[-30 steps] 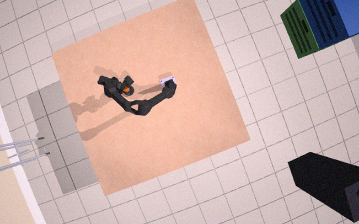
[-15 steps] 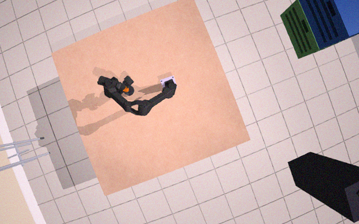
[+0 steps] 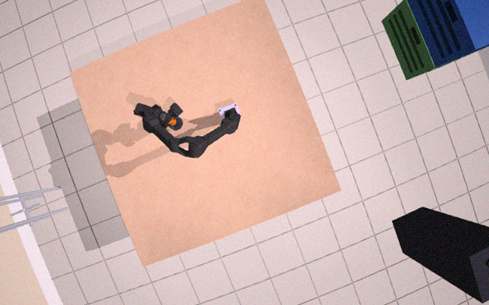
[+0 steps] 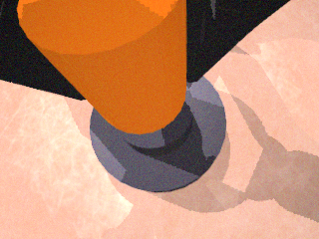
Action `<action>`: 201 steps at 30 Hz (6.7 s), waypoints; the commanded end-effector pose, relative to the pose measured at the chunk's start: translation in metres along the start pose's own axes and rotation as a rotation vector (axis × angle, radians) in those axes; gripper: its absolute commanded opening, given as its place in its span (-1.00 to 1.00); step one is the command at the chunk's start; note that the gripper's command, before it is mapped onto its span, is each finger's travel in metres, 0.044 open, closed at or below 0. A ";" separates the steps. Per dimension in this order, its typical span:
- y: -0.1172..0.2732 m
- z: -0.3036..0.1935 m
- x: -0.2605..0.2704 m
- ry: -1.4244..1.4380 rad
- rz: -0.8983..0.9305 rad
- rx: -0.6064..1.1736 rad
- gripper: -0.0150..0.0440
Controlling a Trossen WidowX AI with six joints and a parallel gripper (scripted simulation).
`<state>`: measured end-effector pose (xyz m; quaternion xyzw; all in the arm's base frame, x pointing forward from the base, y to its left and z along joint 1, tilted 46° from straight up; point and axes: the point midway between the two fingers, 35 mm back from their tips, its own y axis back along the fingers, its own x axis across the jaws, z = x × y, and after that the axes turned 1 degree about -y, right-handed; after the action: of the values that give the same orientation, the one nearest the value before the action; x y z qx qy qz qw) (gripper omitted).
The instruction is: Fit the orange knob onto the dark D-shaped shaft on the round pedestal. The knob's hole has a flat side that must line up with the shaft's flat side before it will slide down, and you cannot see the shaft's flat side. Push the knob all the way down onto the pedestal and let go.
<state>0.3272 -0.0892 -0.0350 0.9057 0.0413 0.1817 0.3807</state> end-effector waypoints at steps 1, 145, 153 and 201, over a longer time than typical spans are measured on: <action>0.000 0.000 0.000 -0.004 0.000 -0.001 -0.49; 0.000 0.003 0.006 -0.632 0.001 -0.001 -0.49; 0.000 0.003 0.005 -0.632 0.001 -0.001 -0.49; 0.004 0.002 0.005 -0.842 0.001 -0.001 -0.49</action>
<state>0.3322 -0.0902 -0.0326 0.9017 -0.1148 -0.2032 0.3641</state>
